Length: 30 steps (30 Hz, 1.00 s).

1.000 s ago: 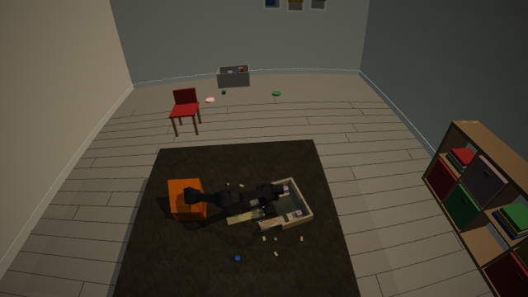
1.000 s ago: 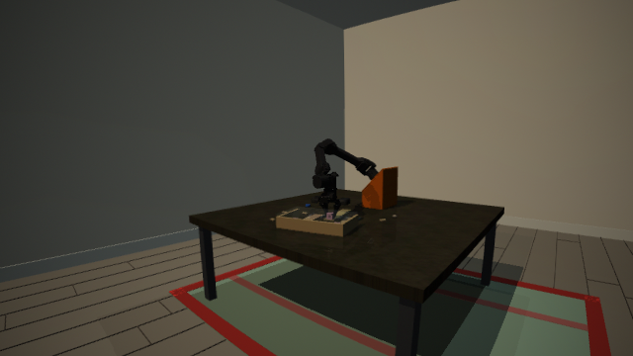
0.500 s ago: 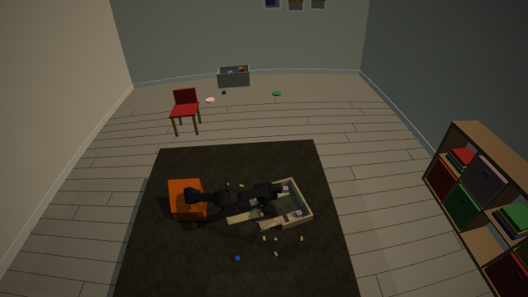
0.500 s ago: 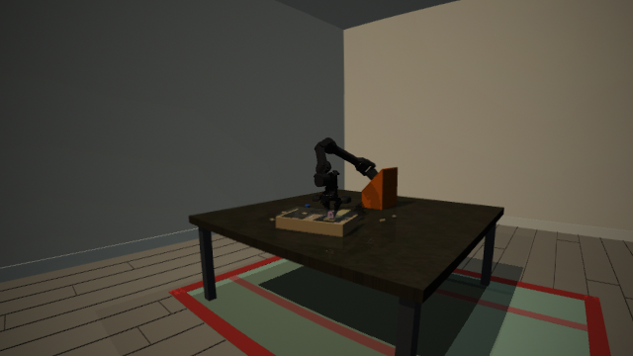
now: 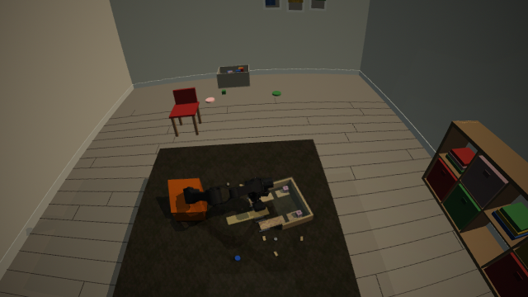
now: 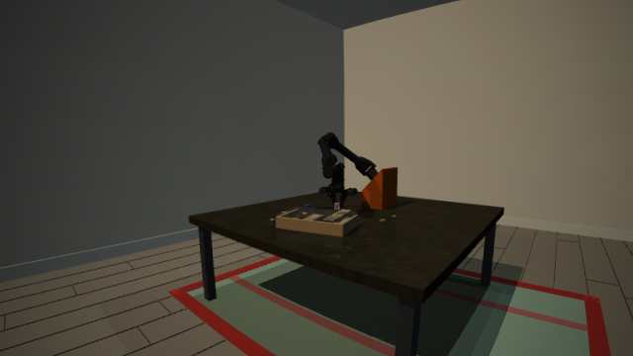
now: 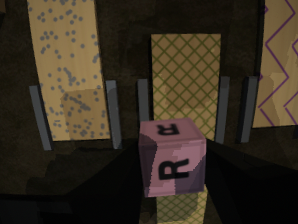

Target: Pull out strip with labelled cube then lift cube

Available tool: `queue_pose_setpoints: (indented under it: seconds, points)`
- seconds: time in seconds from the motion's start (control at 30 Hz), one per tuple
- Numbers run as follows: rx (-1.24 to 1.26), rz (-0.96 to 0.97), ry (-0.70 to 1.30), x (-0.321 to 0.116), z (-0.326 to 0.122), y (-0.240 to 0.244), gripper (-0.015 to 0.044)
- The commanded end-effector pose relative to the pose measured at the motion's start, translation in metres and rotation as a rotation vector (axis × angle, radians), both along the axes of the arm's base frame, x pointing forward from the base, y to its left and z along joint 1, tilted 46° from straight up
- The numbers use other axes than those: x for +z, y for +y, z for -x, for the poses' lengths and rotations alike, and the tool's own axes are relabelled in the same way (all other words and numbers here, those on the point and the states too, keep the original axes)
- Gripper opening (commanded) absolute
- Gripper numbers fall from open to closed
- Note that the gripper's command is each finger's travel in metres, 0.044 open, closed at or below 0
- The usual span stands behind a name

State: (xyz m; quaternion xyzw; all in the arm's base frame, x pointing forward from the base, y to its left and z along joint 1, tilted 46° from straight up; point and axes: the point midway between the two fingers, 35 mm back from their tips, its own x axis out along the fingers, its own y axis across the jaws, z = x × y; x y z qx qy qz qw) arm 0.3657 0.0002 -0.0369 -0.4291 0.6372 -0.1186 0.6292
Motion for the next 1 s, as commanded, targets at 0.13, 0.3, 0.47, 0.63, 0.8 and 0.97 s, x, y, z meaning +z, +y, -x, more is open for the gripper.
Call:
queue_pose_setpoints:
  seconds: [0.13, 0.3, 0.47, 0.63, 0.8, 0.97]
  points:
    - [-0.005, 0.001, -0.001, -0.001, 0.021, -0.003, 0.0]
    - [-0.005, 0.001, 0.0, -0.002, 0.039, -0.006, 0.0]
    - [-0.005, 0.001, 0.001, -0.003, 0.054, -0.009, 0.0]
    - [-0.005, -0.001, 0.001, 0.007, 0.056, 0.002, 0.0]
    - [-0.005, -0.001, 0.001, 0.022, 0.06, 0.017, 0.0]
    - [-0.005, -0.001, 0.001, 0.022, 0.06, 0.017, 0.0]
